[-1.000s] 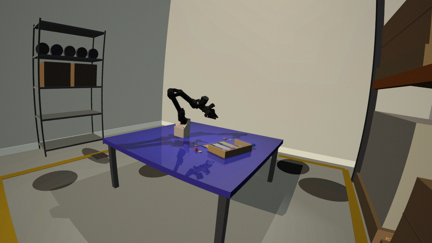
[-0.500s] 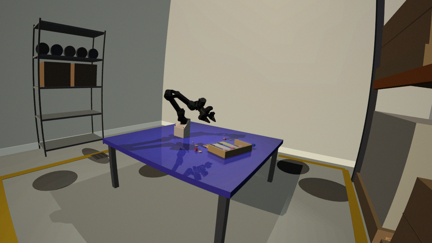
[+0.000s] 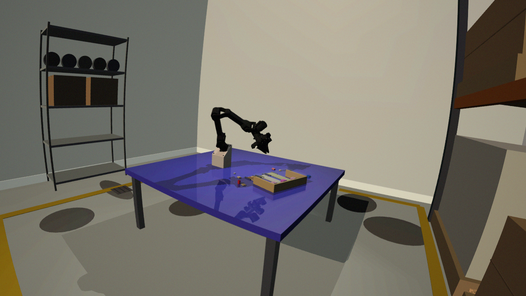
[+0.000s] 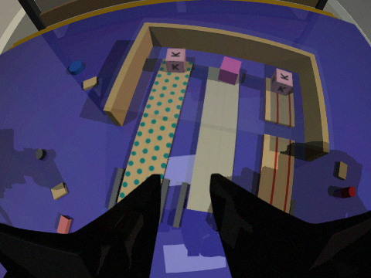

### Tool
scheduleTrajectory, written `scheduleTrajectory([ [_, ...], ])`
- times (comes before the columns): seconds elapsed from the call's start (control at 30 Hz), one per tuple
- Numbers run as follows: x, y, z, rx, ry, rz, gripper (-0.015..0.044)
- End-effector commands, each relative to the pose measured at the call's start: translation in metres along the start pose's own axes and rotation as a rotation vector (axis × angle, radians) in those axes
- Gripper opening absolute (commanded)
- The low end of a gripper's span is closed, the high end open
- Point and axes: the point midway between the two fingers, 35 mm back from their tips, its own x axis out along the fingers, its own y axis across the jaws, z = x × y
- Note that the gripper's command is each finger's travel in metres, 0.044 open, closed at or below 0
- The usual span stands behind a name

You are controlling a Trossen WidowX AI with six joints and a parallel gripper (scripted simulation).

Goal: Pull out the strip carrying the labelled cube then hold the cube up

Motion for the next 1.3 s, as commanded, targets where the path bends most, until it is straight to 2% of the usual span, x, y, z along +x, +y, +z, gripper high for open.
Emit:
scheduleTrajectory([
  [0.0,0.021,0.015,0.004,0.039,0.115,0.006,0.0033],
  [0.07,0.032,0.023,0.005,0.059,0.181,0.002,0.0000],
  [0.57,0.093,0.059,-0.027,0.205,0.652,-0.156,0.0000],
  [1.27,0.114,0.057,-0.043,0.206,0.657,-0.159,0.0000],
])
